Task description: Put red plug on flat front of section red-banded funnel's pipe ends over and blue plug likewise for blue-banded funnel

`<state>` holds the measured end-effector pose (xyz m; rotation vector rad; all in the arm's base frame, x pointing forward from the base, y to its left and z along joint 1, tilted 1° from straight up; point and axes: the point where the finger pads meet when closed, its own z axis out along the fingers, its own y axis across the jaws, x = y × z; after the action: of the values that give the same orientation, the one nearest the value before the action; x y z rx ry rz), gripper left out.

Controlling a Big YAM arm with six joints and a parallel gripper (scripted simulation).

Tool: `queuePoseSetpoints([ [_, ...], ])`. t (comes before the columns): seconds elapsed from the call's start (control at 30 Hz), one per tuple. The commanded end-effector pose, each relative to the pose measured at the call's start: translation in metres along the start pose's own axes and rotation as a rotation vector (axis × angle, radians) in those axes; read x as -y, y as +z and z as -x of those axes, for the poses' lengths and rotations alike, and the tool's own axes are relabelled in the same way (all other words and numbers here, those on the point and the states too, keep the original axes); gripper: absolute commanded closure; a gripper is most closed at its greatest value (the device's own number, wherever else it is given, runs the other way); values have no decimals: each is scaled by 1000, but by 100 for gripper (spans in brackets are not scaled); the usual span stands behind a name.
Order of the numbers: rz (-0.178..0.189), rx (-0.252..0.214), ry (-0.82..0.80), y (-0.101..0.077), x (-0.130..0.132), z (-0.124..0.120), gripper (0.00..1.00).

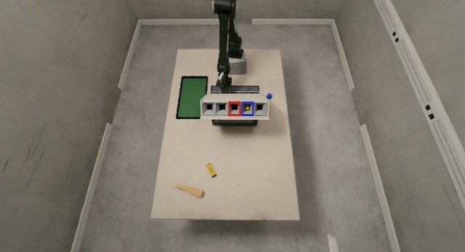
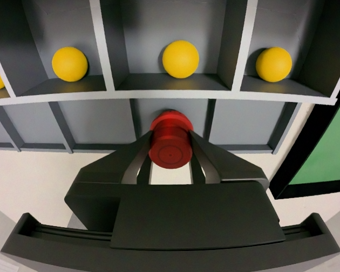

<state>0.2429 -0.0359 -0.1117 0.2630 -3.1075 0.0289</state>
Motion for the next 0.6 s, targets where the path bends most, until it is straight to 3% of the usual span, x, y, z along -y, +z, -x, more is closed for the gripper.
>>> queuePoseSetpoints([
  [0.0,0,3,0,6,3,0,100],
  [0.57,-4,15,0,10,3,-3,100],
])
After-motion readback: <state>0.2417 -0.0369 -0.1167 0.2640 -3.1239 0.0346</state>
